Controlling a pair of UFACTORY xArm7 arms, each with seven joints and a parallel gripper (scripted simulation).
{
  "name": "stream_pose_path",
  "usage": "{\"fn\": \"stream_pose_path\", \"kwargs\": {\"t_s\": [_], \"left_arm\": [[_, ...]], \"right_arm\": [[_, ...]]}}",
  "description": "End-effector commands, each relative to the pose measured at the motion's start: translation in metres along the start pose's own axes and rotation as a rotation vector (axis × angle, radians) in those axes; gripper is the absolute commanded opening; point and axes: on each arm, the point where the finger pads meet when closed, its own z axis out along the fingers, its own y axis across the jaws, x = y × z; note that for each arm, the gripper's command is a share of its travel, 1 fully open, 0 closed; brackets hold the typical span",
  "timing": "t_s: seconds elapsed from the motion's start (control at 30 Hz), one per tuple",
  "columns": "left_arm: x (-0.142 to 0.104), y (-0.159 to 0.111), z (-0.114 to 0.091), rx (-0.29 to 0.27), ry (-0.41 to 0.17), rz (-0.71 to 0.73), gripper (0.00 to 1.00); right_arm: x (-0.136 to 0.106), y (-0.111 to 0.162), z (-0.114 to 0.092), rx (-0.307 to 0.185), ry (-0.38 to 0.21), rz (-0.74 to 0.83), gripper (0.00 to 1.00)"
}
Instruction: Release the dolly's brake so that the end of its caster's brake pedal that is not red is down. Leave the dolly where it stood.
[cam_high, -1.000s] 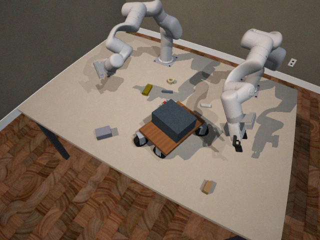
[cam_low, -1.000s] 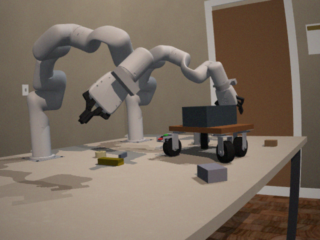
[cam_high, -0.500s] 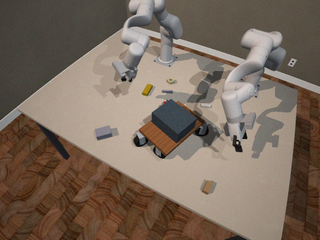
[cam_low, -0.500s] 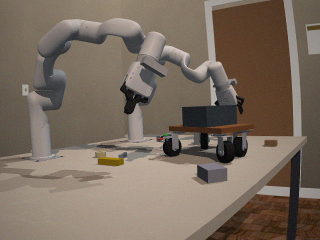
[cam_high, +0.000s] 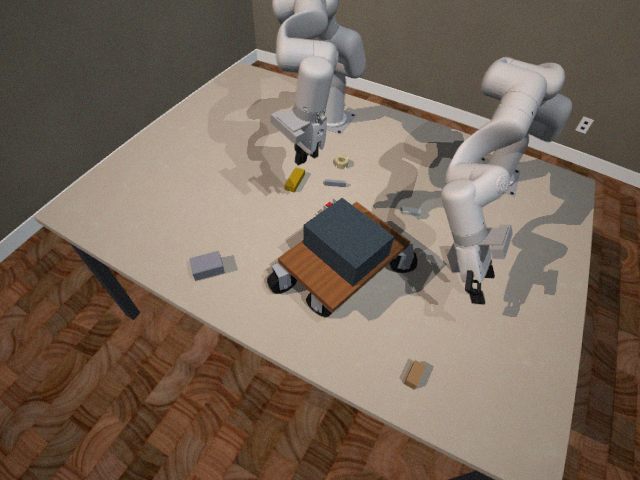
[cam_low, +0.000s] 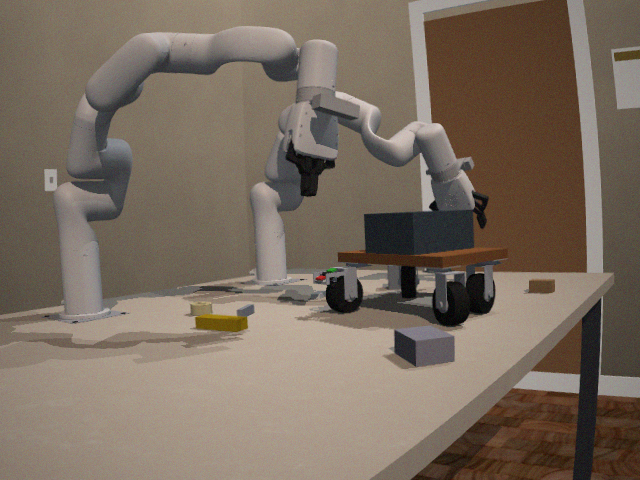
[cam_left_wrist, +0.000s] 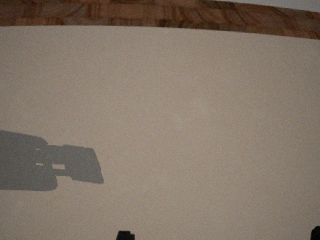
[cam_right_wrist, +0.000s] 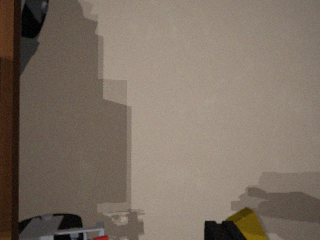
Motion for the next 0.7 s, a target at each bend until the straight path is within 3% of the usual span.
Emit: {"fn": "stream_pose_path", "kwargs": {"t_s": [0.0,0.07,0.13,0.67], "left_arm": [[0.001,0.001,-0.002,-0.005,0.000,-0.003,1.00],[0.001,0.001,-0.002,-0.005,0.000,-0.003,1.00],[0.001,0.001,-0.002,-0.005,0.000,-0.003,1.00],[0.001,0.001,-0.002,-0.005,0.000,-0.003,1.00]], "right_arm": [[-0.034,-0.054,-0.036,0.090,-0.008,-0.023,0.00],[-0.049,-0.069,-0.048,0.144,-0.021,-0.041,0.00],[-0.059,-0.080,-0.058,0.161,-0.025,-0.047,0.00],[-0.059,-0.081,-0.055,0.162,-0.025,-0.048,0.00]]}}
